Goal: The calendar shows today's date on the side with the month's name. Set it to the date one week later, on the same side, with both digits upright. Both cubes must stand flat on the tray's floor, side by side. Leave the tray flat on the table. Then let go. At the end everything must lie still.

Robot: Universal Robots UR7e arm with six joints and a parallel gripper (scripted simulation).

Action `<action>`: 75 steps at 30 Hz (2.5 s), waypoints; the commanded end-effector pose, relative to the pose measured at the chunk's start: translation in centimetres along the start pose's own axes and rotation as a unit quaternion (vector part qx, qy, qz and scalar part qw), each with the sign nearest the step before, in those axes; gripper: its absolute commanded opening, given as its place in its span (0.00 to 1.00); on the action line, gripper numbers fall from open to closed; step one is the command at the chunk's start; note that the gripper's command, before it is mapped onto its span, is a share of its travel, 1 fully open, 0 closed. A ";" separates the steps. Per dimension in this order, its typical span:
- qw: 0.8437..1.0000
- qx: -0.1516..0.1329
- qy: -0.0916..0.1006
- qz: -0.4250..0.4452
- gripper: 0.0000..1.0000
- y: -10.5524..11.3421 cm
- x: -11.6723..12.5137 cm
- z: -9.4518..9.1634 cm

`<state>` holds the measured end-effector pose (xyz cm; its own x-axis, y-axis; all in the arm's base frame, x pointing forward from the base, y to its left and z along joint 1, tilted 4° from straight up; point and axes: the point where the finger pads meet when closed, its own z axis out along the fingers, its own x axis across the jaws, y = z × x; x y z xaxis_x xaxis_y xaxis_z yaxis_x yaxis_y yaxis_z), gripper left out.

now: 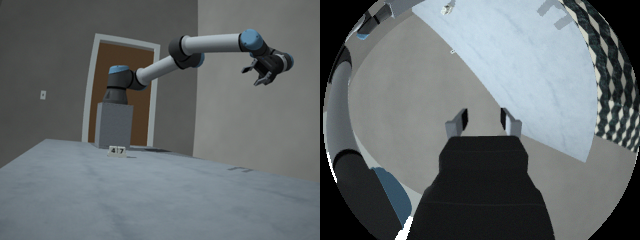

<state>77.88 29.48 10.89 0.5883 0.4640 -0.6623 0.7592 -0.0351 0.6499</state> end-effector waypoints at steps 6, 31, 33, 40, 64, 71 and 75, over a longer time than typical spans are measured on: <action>1.000 0.000 0.000 0.001 1.00 0.1 -0.1 0.0; 0.999 0.047 0.001 -0.022 1.00 -0.8 -1.0 4.0; 0.998 0.056 0.002 -0.026 1.00 -1.0 -1.2 4.8; 0.996 0.084 0.006 -0.039 1.00 -1.7 -1.9 7.2; 0.960 0.247 0.077 -0.110 1.00 -9.3 -8.2 20.5; 0.945 0.281 0.110 -0.123 1.00 -12.2 -10.4 23.3; 0.933 0.305 0.140 -0.133 1.00 -14.7 -12.2 25.2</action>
<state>69.00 4.48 1.06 0.3482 0.6898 -0.6348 0.9302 -0.3384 0.1424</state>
